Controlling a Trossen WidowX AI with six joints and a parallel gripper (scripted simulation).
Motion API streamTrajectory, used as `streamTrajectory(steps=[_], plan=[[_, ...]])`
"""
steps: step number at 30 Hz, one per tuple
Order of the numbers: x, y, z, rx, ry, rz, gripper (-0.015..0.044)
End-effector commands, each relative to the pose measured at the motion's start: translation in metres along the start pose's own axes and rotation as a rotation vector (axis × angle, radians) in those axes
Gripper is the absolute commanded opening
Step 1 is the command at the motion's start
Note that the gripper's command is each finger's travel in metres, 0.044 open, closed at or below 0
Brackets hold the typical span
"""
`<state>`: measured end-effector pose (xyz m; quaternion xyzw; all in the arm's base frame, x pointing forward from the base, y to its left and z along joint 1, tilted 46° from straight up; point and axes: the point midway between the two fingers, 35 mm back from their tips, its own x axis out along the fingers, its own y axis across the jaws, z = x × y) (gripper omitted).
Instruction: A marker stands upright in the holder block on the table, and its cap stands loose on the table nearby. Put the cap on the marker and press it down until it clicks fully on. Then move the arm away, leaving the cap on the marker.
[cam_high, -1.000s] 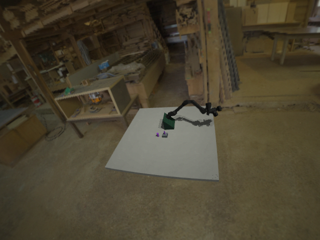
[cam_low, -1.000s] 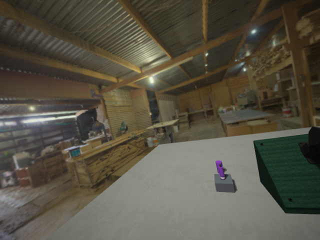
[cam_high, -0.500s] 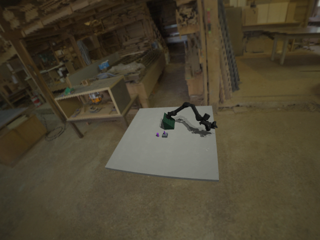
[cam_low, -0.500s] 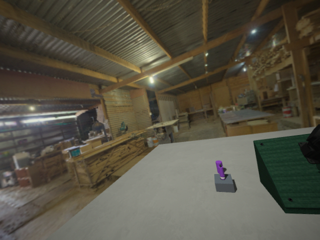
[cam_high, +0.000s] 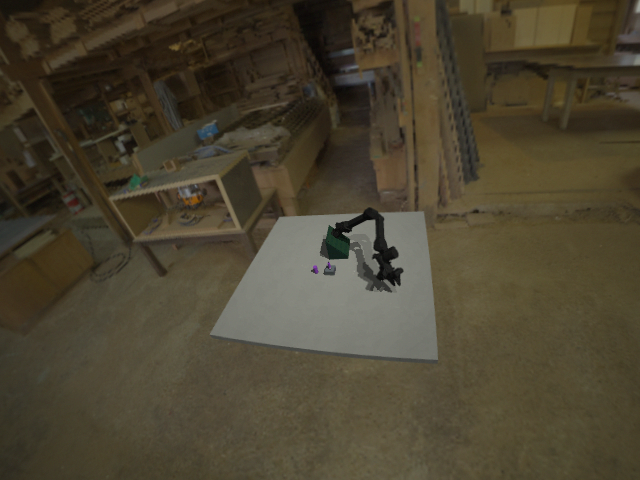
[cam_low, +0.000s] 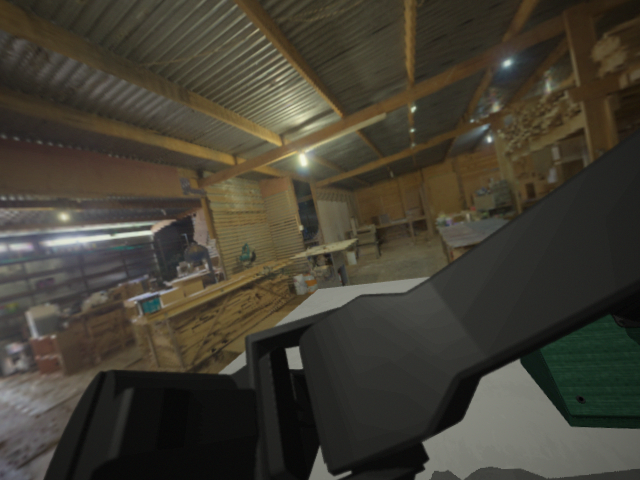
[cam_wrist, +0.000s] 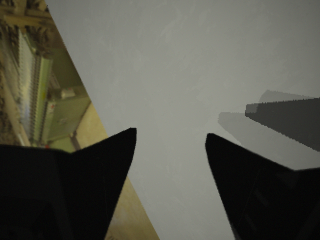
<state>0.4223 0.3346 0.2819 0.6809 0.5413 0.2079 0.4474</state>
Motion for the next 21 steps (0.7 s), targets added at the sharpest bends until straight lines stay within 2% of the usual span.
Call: streamTrajectory(steps=[1, 12, 21], plan=[[-0.019, -0.025, 0.064, 0.021, -0.129, -0.068, 0.0238], [-0.120, -0.118, 0.209, 0.140, -0.432, -0.296, 0.0238], [-0.214, -0.205, 0.264, 0.291, -0.532, -0.483, 0.0238]])
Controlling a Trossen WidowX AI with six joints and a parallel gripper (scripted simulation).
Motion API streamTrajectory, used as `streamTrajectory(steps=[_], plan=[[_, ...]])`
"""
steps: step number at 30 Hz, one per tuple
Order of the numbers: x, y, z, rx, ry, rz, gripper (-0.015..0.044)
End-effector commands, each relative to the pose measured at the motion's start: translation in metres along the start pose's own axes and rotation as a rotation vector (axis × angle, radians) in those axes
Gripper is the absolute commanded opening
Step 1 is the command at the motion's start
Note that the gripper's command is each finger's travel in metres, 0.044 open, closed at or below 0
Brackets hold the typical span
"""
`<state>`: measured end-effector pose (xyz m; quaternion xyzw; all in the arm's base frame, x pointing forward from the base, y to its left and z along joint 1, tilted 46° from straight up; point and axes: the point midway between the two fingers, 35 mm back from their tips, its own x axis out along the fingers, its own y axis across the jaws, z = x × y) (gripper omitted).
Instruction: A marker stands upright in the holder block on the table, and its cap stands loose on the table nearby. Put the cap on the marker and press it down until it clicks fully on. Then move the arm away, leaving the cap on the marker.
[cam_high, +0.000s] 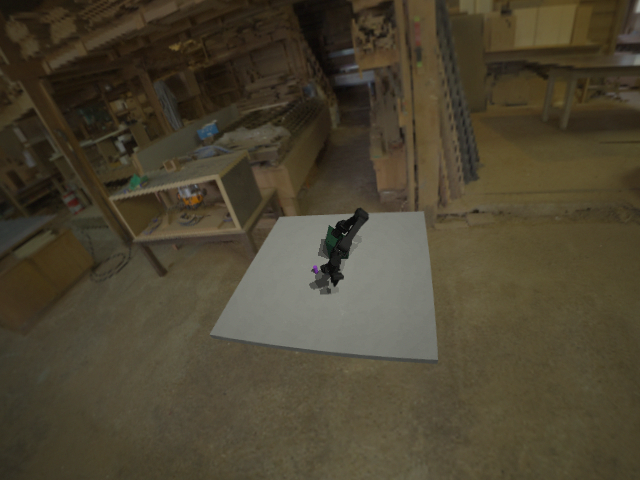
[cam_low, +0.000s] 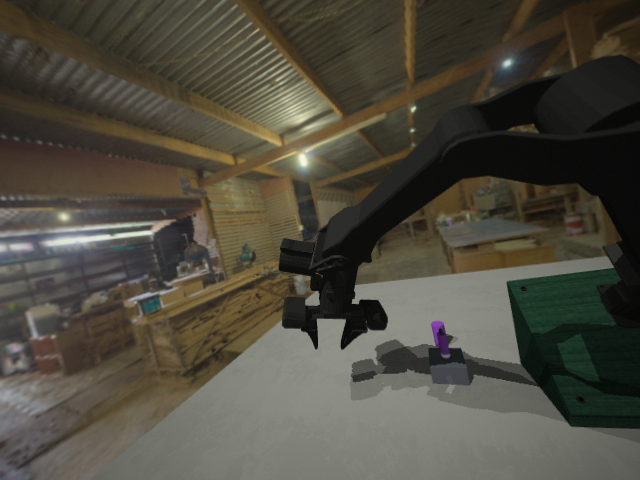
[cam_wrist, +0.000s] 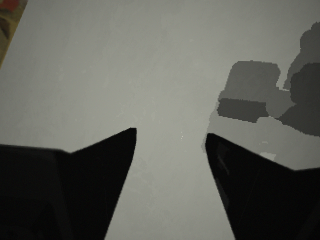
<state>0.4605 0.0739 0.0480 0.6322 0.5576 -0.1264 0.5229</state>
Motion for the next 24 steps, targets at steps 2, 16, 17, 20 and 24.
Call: streamTrajectory(steps=[2, 16, 17, 20, 24], plan=[[-0.012, -0.065, 0.053, 0.085, -0.014, -0.138, 0.0238], [-0.071, -0.229, 0.091, 0.357, 0.250, -0.367, 0.0238], [-0.071, -0.229, 0.091, 0.357, 0.250, -0.367, 0.0238], [-0.069, -0.233, 0.091, 0.357, 0.250, -0.368, 0.0238], [-0.040, -0.242, 0.081, 0.356, 0.252, -0.367, 0.0238]])
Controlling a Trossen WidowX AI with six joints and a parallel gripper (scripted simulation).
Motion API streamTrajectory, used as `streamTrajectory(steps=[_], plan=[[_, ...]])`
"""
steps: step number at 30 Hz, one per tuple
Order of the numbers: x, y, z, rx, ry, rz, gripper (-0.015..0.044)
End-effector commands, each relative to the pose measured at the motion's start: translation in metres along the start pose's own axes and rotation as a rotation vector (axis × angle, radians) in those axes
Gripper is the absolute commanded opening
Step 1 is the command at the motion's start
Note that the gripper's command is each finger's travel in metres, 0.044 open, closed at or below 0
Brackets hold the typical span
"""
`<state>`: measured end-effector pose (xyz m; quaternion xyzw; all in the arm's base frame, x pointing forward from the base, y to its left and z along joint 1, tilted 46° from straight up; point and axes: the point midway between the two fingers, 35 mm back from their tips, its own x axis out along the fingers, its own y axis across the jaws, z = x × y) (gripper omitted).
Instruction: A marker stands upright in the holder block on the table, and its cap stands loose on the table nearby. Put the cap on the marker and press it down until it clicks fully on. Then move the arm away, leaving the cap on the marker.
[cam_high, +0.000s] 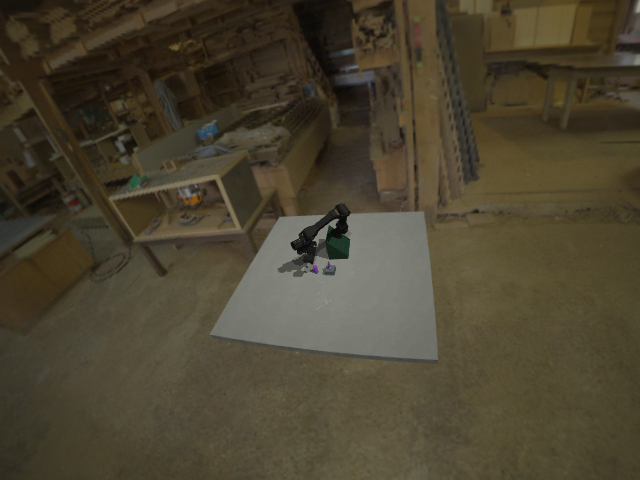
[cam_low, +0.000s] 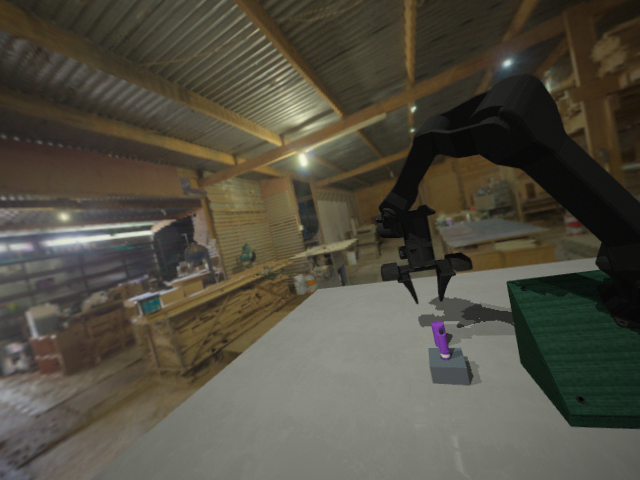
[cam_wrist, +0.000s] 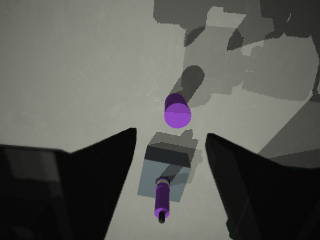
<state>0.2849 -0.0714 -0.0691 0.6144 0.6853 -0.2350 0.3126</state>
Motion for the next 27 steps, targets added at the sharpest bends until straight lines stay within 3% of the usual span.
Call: streamTrajectory(steps=[1, 27], plan=[[0.021, -0.005, -0.003, 0.014, 0.022, -0.017, 0.0238], [0.063, -0.007, -0.002, 0.014, 0.023, -0.016, 0.0238]])
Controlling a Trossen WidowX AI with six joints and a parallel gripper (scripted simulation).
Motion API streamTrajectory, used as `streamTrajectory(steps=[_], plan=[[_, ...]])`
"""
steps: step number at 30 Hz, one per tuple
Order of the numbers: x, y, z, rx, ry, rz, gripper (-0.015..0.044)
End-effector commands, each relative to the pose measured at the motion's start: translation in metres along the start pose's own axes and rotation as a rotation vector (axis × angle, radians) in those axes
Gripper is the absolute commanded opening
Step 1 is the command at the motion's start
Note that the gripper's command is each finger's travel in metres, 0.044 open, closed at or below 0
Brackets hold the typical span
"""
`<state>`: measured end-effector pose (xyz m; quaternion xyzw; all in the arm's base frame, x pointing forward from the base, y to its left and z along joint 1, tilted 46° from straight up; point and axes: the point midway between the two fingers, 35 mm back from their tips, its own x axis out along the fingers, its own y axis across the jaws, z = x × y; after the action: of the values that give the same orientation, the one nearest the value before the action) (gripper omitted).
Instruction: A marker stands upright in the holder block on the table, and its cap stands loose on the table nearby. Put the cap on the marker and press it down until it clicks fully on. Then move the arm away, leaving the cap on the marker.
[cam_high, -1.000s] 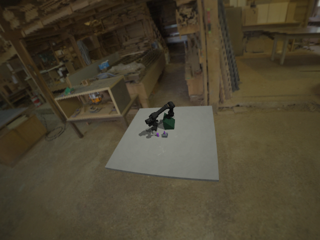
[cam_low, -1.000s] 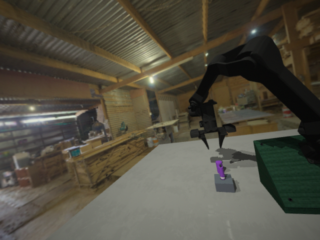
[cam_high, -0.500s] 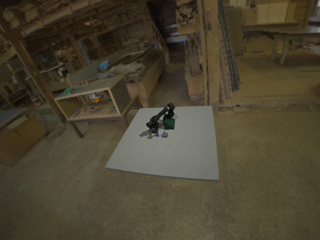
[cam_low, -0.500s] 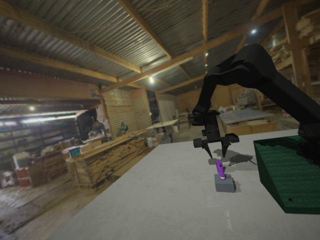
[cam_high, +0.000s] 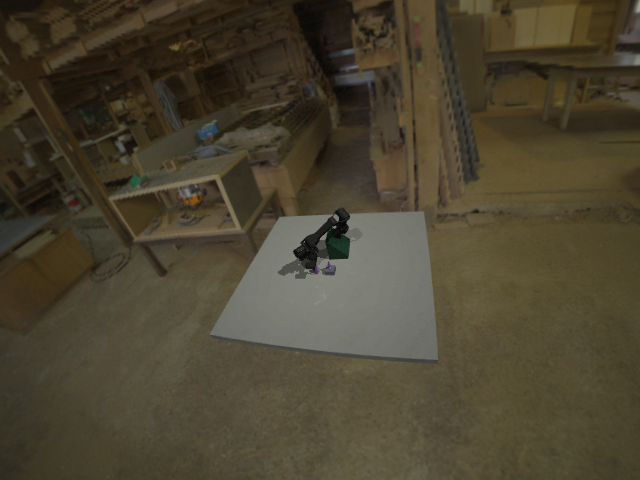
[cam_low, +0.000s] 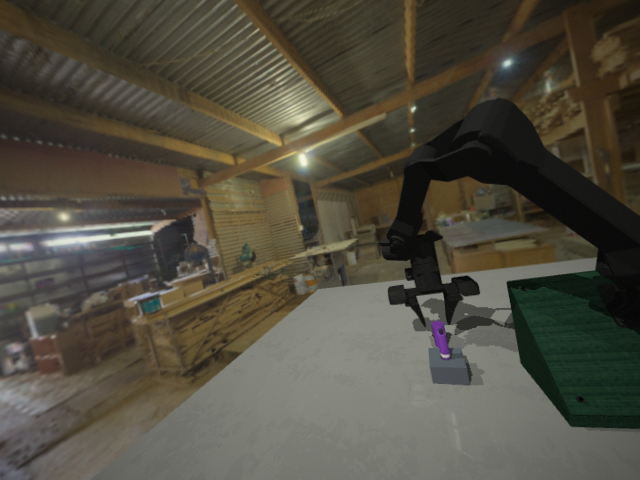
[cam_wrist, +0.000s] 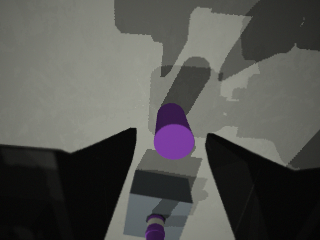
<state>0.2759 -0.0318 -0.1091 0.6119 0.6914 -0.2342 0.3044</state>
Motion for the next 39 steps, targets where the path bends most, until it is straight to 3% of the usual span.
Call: streamTrajectory(steps=[1, 18, 22, 31, 34, 39], plan=[[0.008, -0.001, -0.001, 0.009, 0.008, -0.002, 0.0238], [0.033, -0.002, -0.002, 0.009, 0.011, -0.002, 0.0238], [0.033, -0.002, -0.002, 0.009, 0.011, -0.002, 0.0133], [0.033, -0.002, -0.002, 0.009, 0.011, -0.002, 0.0073], [0.028, -0.002, -0.002, 0.009, 0.010, -0.002, 0.0000], [0.011, -0.001, -0.001, 0.010, 0.008, -0.002, 0.0000]])
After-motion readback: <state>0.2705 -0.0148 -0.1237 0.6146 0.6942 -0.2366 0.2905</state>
